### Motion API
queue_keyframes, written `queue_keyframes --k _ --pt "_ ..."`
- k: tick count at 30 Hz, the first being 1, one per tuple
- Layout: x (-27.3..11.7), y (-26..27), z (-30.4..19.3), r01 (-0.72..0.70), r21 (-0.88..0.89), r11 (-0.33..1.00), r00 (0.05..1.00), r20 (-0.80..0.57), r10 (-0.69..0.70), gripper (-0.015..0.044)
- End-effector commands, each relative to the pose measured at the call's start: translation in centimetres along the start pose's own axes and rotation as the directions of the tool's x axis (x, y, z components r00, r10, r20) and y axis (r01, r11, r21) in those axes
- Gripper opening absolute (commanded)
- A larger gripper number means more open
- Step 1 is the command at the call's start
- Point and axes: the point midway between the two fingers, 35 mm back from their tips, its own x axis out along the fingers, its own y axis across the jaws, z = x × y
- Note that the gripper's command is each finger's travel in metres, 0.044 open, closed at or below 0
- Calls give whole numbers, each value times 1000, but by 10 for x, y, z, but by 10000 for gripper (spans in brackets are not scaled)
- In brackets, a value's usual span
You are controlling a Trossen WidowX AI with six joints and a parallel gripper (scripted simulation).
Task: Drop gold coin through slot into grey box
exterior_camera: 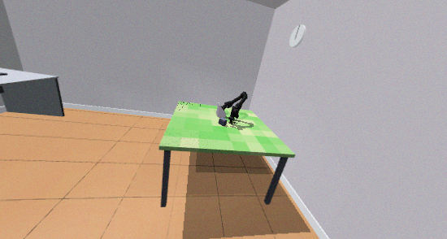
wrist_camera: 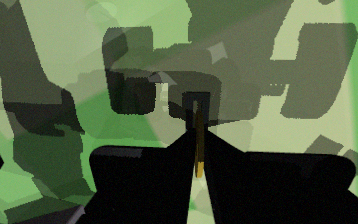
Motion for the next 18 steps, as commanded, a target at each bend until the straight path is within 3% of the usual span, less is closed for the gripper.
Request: queue_keyframes --k 1,18 --pt "1 1 0 -1 5 1000 1000 2 1 0" --pt "-24 -4 -1 3 5 1000 1000 -5 -3 0"
